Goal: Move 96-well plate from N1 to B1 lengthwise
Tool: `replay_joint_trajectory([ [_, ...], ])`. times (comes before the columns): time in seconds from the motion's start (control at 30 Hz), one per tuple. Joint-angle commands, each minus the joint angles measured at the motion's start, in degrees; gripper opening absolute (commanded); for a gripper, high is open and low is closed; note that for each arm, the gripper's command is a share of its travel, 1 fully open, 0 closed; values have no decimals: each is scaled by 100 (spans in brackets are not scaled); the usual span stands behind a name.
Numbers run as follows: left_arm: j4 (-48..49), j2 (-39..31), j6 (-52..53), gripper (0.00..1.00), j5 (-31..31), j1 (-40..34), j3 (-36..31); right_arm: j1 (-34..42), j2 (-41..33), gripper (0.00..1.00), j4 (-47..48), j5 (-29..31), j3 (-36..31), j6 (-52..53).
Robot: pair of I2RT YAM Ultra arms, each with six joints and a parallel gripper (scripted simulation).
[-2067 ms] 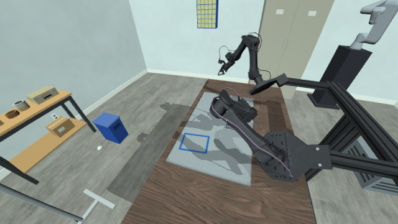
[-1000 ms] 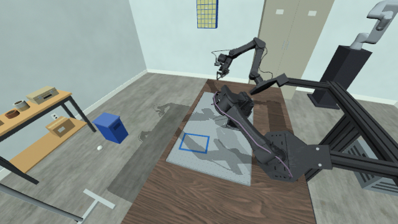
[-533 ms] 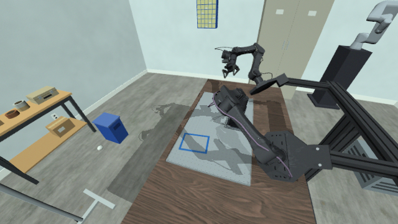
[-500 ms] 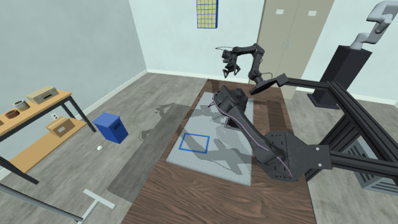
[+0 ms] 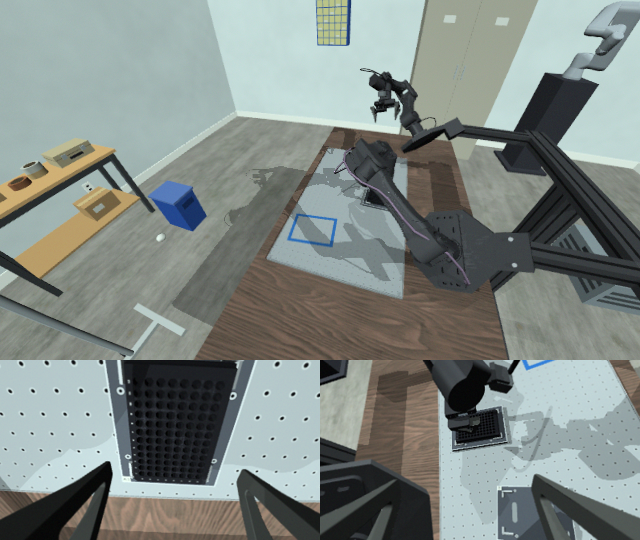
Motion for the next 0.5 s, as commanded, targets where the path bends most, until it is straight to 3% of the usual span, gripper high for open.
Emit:
replay_joint_trajectory([
  [0.0,-229,61,-129,100,-1,-52,174,544,-168,100,-507,318,-143,91],
  [0.27,-252,74,-142,100,1,-51,202,1965,-249,100,-802,543,-208,343],
  [0.47,-253,74,-132,100,0,-51,204,2111,-220,100,-838,593,-203,500],
])
